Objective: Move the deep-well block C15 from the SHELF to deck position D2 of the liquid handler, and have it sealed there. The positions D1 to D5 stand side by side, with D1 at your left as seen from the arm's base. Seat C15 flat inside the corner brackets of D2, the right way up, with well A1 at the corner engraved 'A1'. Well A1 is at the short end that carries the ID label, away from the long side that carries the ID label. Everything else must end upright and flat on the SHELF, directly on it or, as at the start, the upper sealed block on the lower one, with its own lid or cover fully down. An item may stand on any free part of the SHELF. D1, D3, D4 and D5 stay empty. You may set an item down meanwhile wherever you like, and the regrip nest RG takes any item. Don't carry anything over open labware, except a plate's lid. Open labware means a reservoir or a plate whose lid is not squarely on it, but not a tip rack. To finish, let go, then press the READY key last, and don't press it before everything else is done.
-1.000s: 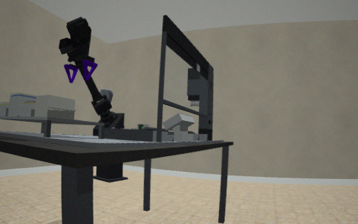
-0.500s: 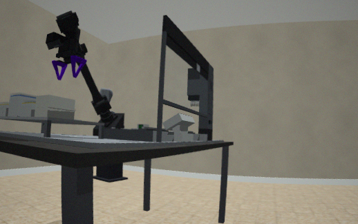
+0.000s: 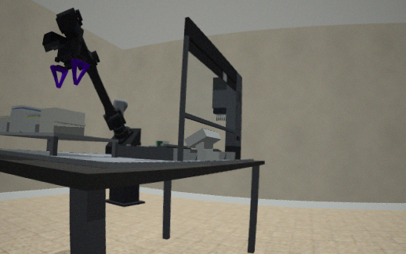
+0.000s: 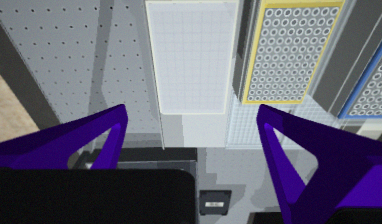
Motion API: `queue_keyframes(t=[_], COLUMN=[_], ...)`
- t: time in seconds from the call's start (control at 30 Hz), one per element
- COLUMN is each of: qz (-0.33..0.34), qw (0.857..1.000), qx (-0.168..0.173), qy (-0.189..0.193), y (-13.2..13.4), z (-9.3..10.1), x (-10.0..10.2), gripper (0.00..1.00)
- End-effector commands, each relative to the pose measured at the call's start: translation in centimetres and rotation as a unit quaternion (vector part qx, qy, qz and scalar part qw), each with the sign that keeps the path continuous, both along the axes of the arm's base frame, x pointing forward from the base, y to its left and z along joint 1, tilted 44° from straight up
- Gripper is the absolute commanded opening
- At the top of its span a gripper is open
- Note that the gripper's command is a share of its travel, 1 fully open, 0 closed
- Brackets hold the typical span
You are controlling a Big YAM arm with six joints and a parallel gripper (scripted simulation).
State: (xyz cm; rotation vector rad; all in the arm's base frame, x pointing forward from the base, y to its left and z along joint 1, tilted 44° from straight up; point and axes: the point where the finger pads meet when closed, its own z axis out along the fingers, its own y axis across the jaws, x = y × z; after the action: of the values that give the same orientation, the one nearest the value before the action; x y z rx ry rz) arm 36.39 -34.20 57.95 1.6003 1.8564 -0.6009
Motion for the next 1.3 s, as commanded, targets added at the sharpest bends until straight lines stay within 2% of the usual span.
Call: queue_keyframes(t=[0.0, 0.1, 0.17, 0.27, 0.57, 1.27], qz=[0.005, 0.005, 0.002, 0.002, 0.002, 0.002], qw=[1.0, 1.0, 1.0, 1.0, 1.0, 1.0], qx=[-0.014, -0.014, -0.008, -0.013, -0.015, -0.014], qy=[-0.017, -0.017, -0.006, -0.013, -0.015, -0.012], y=[0.8, 0.8, -0.2, -0.2, -0.9, -3.2], z=[2.2, 2.2, 0.8, 1.2, 0.6, -1.8], x=[-0.7, -0.7, -0.7, -1.2, -1.1, -0.4], gripper=[1.0, 1.0, 1.0, 1.0, 1.0, 1.0])
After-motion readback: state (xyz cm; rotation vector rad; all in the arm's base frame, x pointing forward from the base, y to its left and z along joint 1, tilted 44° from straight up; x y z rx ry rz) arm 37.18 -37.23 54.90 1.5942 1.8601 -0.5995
